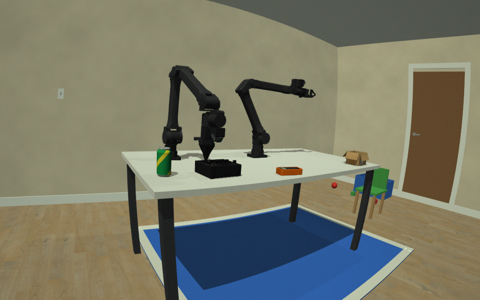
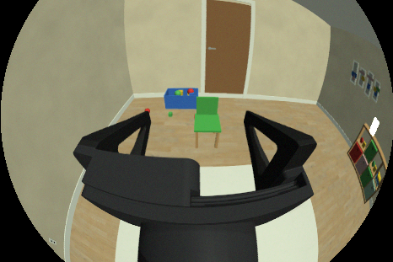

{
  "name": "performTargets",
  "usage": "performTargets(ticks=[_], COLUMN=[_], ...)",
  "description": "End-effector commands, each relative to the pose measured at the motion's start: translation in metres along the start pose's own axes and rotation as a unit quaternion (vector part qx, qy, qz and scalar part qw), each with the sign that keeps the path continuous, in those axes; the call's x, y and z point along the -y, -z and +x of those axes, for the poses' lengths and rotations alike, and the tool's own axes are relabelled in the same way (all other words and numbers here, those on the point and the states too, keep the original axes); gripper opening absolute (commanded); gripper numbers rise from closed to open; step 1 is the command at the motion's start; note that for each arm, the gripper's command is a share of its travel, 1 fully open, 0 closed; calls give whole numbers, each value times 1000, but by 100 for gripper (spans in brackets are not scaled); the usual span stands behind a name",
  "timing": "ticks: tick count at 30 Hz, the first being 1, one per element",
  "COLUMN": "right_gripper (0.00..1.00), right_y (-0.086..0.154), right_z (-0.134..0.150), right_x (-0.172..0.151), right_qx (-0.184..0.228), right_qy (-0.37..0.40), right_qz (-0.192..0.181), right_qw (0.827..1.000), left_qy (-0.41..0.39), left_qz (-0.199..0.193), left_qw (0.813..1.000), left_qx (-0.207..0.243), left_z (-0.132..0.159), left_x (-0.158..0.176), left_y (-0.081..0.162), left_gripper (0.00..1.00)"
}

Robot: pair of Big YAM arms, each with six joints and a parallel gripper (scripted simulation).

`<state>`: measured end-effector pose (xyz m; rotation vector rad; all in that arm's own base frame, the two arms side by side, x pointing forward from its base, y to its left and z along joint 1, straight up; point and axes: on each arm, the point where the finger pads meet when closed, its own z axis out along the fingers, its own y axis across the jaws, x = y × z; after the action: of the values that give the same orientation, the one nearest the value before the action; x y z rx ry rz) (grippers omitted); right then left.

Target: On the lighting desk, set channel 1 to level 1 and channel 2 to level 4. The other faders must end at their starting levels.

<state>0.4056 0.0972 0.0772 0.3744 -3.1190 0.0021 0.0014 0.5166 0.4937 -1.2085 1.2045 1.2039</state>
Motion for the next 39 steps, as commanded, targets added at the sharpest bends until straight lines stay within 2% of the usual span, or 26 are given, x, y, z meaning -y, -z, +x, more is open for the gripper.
performTargets(ticks=[1, 3, 7, 10, 16, 17, 26, 31, 39], right_gripper=[0, 0, 0, 0, 0, 0, 0, 0, 0], right_y=[1, -8, -10, -4, -7, 1, 1, -11, -15], right_z=[-8, -3, -2, -6, -2, -13, -12, -6, -3], right_x=[4, 3, 3, 4, 3, 4, 4, 4, 3], right_qx=[10, 0, -1, 9, 4, 16, 15, 3, 1], right_qy=[1, 1, 1, 1, 1, 1, 1, 1, 1], right_qz=[-1, -1, -1, -1, -1, -1, -1, -1, -1], right_qw=[1000, 1000, 1000, 1000, 1000, 1000, 1000, 1000, 1000], left_qy=[-9, -9, -9, -9, -9, -9, -9, -9, -9], left_qz=[-5, -5, -5, -5, -5, -5, -5, -5, -5], left_qw=[999, 999, 999, 999, 999, 999, 999, 999, 999], left_qx=[36, 36, 36, 36, 36, 36, 36, 36, 36], left_z=[-39, -39, -39, -39, -39, -39, -39, -39, -39], left_x=[-3, -3, -3, -3, -3, -3, -3, -3, -3], left_y=[-6, -6, -6, -6, -6, -6, -6, -6, -6], left_gripper=[100, 100, 100, 100, 100, 100, 100, 100, 100])
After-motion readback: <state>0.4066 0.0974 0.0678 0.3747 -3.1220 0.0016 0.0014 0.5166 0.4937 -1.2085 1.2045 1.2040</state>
